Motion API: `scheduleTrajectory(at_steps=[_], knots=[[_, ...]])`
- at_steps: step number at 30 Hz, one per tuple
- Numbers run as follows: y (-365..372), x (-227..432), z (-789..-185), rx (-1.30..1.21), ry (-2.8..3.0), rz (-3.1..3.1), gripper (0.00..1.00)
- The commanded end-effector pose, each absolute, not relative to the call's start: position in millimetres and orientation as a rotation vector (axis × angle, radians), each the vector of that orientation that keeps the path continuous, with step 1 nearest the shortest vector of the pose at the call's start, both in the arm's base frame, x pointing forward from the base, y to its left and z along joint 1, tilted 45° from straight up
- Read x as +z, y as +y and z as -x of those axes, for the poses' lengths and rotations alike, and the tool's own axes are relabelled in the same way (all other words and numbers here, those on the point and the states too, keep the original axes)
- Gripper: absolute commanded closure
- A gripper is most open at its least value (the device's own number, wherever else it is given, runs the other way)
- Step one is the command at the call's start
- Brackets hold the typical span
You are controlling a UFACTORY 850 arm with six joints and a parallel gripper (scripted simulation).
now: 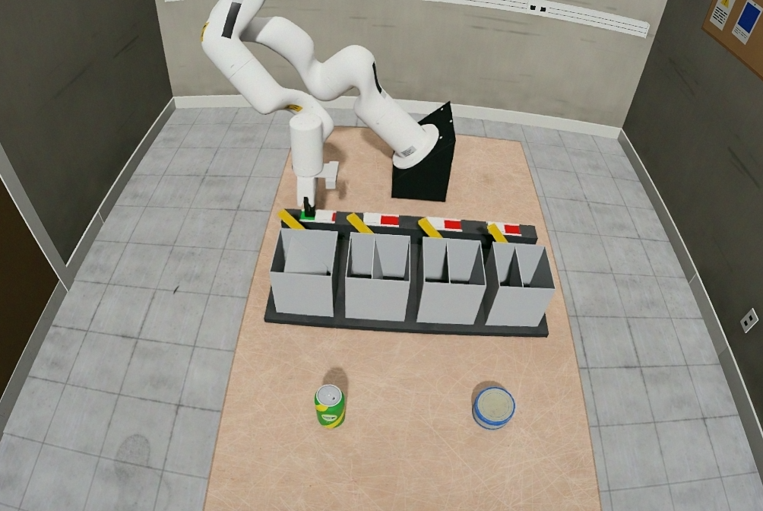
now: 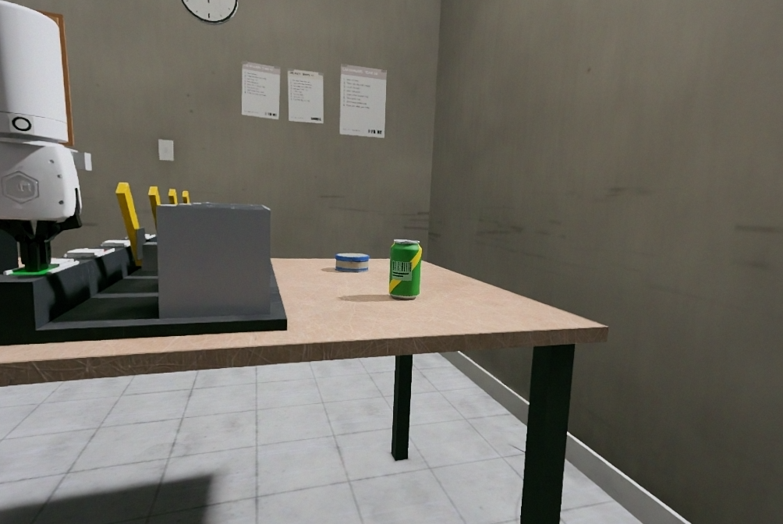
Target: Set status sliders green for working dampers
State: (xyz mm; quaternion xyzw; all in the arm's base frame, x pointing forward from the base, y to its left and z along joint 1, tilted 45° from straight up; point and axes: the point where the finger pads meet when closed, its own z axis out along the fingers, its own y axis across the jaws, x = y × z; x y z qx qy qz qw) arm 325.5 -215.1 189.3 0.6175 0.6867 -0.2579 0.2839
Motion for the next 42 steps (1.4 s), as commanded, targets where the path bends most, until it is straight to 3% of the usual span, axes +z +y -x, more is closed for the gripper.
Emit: scheduleTrajectory(at_steps=[1,42], knots=[[-214.1,188.6,-325.8,-0.689,1.837,-1.652,1.0],[-211.0,185.6,-325.4,-0.689,1.837,-1.652,1.0]])
